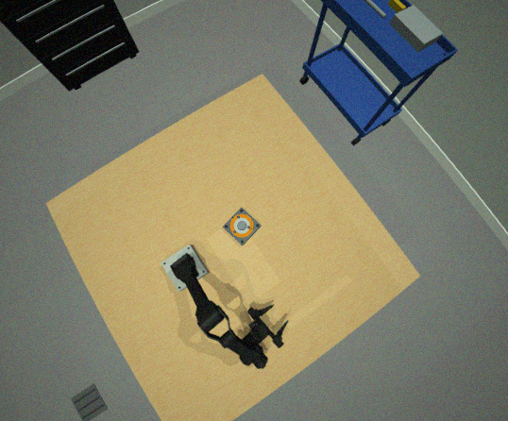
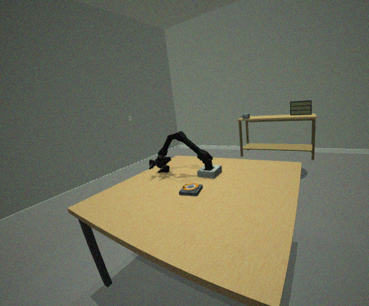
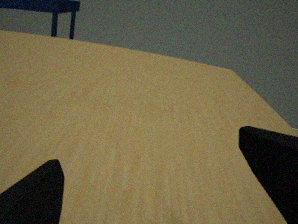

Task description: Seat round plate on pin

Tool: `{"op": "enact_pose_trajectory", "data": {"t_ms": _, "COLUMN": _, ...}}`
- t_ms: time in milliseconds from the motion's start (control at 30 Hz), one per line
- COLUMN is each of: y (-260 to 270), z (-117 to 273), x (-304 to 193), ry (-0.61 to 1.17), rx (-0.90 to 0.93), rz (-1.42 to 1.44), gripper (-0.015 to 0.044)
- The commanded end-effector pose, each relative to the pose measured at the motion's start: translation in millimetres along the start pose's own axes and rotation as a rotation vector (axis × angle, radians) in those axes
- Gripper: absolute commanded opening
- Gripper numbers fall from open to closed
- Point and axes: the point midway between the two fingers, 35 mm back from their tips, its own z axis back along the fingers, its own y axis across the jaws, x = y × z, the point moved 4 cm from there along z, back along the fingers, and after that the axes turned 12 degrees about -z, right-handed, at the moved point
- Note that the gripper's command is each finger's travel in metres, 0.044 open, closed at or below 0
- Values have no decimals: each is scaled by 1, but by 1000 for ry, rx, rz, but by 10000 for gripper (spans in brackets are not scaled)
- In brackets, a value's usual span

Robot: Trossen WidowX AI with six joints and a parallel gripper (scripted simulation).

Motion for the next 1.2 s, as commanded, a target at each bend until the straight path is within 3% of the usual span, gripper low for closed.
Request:
{"op": "enact_pose_trajectory", "data": {"t_ms": 0, "y": 1, "z": -3, "x": 1, "ry": 7, "rx": 11, "rz": -10, "gripper": 374}}
{"op": "enact_pose_trajectory", "data": {"t_ms": 167, "y": 40, "z": -74, "x": 19, "ry": 218, "rx": 248, "rz": -231, "gripper": 243}}
{"op": "enact_pose_trajectory", "data": {"t_ms": 300, "y": 64, "z": -104, "x": 28, "ry": 347, "rx": 336, "rz": -321, "gripper": 138}}
{"op": "enact_pose_trajectory", "data": {"t_ms": 467, "y": 124, "z": -154, "x": 50, "ry": 673, "rx": 448, "rz": -465, "gripper": 6}}
{"op": "enact_pose_trajectory", "data": {"t_ms": 767, "y": 214, "z": -193, "x": 83, "ry": 1145, "rx": 366, "rz": -520, "gripper": 0}}
{"op": "enact_pose_trajectory", "data": {"t_ms": 833, "y": 222, "z": -195, "x": 86, "ry": 1182, "rx": 344, "rz": -516, "gripper": 0}}
{"op": "enact_pose_trajectory", "data": {"t_ms": 1000, "y": 276, "z": -199, "x": 110, "ry": 1377, "rx": 120, "rz": -457, "gripper": 0}}
{"op": "enact_pose_trajectory", "data": {"t_ms": 1167, "y": 307, "z": -197, "x": 128, "ry": 1422, "rx": -63, "rz": -402, "gripper": 0}}
